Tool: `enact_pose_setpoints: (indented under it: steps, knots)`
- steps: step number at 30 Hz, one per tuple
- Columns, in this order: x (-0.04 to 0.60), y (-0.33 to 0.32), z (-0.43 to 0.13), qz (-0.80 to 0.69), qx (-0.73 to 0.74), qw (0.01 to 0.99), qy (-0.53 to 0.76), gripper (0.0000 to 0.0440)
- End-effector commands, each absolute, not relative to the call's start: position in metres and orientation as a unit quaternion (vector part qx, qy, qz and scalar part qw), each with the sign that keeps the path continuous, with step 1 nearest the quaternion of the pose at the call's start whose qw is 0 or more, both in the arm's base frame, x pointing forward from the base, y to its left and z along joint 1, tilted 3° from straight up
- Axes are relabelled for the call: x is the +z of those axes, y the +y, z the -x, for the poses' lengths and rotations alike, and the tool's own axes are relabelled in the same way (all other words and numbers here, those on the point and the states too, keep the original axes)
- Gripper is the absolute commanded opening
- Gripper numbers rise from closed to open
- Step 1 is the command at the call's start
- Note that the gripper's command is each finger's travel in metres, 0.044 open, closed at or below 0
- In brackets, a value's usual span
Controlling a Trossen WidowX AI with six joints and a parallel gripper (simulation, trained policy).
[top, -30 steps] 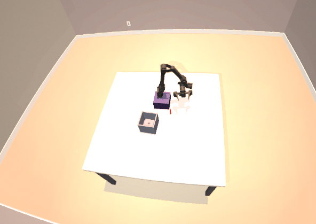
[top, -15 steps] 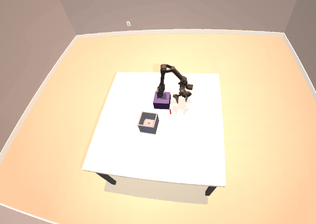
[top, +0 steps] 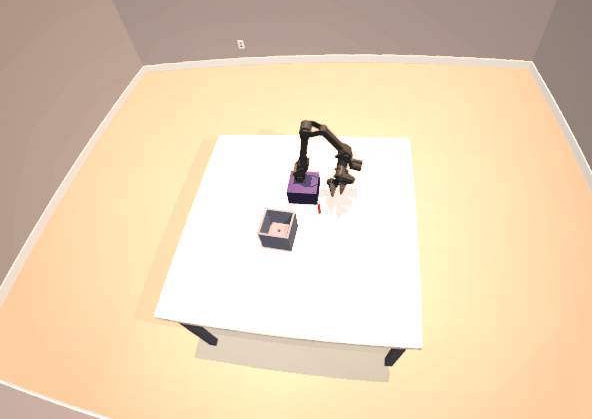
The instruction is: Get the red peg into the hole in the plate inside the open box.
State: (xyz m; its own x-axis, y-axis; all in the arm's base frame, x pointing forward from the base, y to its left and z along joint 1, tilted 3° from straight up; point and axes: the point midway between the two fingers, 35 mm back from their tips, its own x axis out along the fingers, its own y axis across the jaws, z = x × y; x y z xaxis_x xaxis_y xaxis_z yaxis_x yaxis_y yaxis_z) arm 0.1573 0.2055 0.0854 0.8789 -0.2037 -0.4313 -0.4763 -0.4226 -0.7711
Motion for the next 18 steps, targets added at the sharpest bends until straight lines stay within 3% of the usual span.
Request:
enact_pose_setpoints:
  steps: [1,18]
  knots:
    - [0.084,0.203,-0.159,0.799,0.135,0.538,0.232,0.0440]
    - [0.077,0.185,-0.161,0.601,0.080,0.706,0.366,0.0440]
